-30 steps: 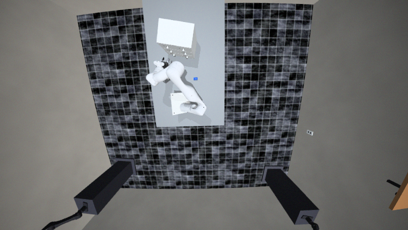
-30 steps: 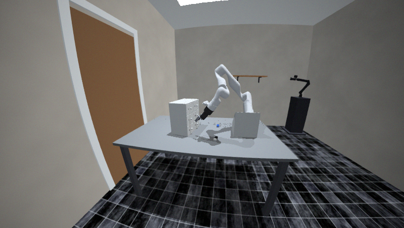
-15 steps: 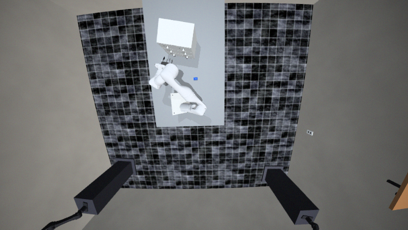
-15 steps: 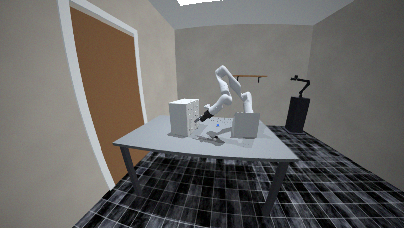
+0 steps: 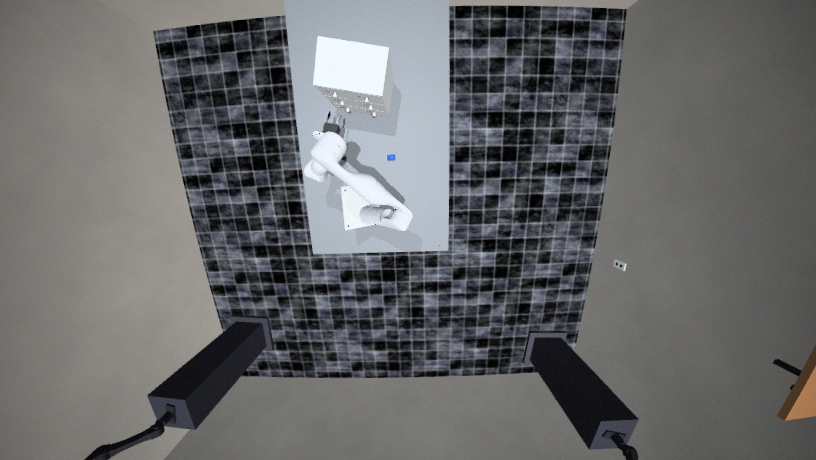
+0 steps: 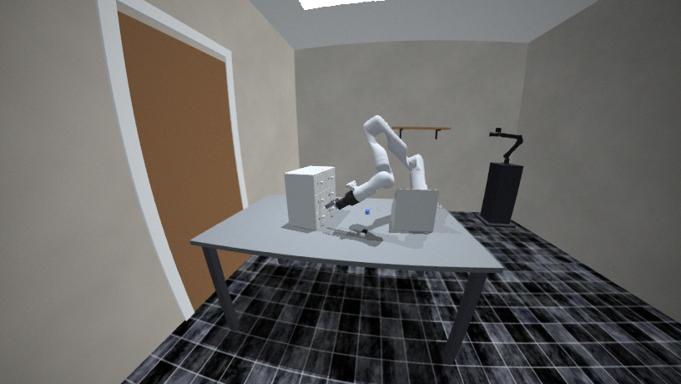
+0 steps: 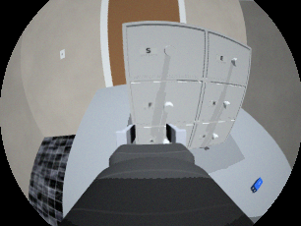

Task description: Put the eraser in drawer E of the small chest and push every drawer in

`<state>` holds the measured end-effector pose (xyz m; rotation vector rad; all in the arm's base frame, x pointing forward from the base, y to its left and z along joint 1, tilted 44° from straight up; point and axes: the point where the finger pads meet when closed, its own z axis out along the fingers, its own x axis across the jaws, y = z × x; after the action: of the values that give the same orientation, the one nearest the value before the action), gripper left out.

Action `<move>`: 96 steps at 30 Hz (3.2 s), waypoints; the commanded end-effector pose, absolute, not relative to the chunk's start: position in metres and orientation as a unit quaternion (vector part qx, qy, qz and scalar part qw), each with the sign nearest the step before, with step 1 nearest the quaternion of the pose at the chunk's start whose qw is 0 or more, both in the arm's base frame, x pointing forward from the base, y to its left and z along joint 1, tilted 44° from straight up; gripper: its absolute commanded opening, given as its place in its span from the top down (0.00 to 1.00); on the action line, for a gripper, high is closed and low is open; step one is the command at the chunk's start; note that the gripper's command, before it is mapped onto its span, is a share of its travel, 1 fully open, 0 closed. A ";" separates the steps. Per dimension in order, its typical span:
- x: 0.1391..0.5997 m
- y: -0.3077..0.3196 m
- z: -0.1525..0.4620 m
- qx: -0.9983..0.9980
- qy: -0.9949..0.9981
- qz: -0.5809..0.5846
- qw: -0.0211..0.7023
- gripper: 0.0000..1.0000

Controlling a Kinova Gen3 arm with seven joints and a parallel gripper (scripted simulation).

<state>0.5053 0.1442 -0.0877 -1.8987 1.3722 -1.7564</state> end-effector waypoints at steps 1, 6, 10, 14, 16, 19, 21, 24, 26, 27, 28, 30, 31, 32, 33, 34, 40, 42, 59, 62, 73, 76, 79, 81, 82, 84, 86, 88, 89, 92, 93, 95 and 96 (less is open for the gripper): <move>0.501 0.140 -0.095 -0.649 0.459 -0.598 0.102 0.00; 0.505 0.137 -0.098 -0.646 0.443 -0.610 0.119 0.00; 0.507 0.135 -0.100 -0.644 0.431 -0.619 0.132 0.00; 0.509 0.133 -0.101 -0.641 0.420 -0.626 0.143 0.00; 0.510 0.132 -0.102 -0.640 0.416 -0.629 0.147 0.00; 0.511 0.131 -0.103 -0.640 0.413 -0.630 0.150 0.00; 0.511 0.131 -0.103 -0.639 0.409 -0.633 0.154 0.00; 0.512 0.130 -0.104 -0.637 0.404 -0.636 0.159 0.00; 0.513 0.129 -0.104 -0.637 0.401 -0.638 0.162 0.00; 0.513 0.129 -0.105 -0.636 0.400 -0.639 0.163 0.00; 0.513 0.129 -0.105 -0.636 0.399 -0.640 0.164 0.00; 0.514 0.128 -0.105 -0.636 0.397 -0.641 0.166 0.00; 0.514 0.128 -0.105 -0.635 0.396 -0.641 0.167 0.00; 0.514 0.128 -0.105 -0.635 0.396 -0.642 0.168 0.00; 0.514 0.128 -0.105 -0.635 0.395 -0.642 0.168 0.00; 0.514 0.128 -0.105 -0.635 0.395 -0.642 0.168 0.00; 0.514 0.128 -0.106 -0.635 0.393 -0.643 0.170 0.00; 0.514 0.128 -0.106 -0.635 0.393 -0.643 0.170 0.00; 0.516 0.113 -0.121 -0.635 0.393 -0.643 0.170 0.00; 0.517 0.103 -0.132 -0.635 0.393 -0.643 0.170 0.00; 0.519 0.075 -0.160 -0.635 0.393 -0.643 0.170 0.00; 0.519 0.072 -0.164 -0.635 0.393 -0.643 0.170 0.00; 0.520 0.070 -0.165 -0.635 0.393 -0.643 0.170 0.00; 0.520 0.070 -0.165 -0.635 0.393 -0.643 0.170 0.00; 0.520 0.070 -0.165 -0.635 0.393 -0.643 0.170 0.00; 0.520 0.070 -0.165 -0.635 0.393 -0.643 0.170 0.00; 0.520 0.070 -0.165 -0.635 0.393 -0.643 0.170 0.00; 0.520 0.070 -0.165 -0.635 0.393 -0.643 0.170 0.00; 0.520 0.070 -0.165 -0.635 0.393 -0.643 0.170 0.00; 0.520 0.070 -0.165 -0.635 0.393 -0.643 0.170 0.00; 0.520 0.070 -0.165 -0.635 0.393 -0.643 0.170 0.00; 0.520 0.070 -0.165 -0.635 0.393 -0.643 0.170 0.00; 0.520 0.070 -0.165 -0.635 0.393 -0.643 0.170 0.00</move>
<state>0.5191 0.0693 -0.1657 -1.8051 1.1175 -1.8282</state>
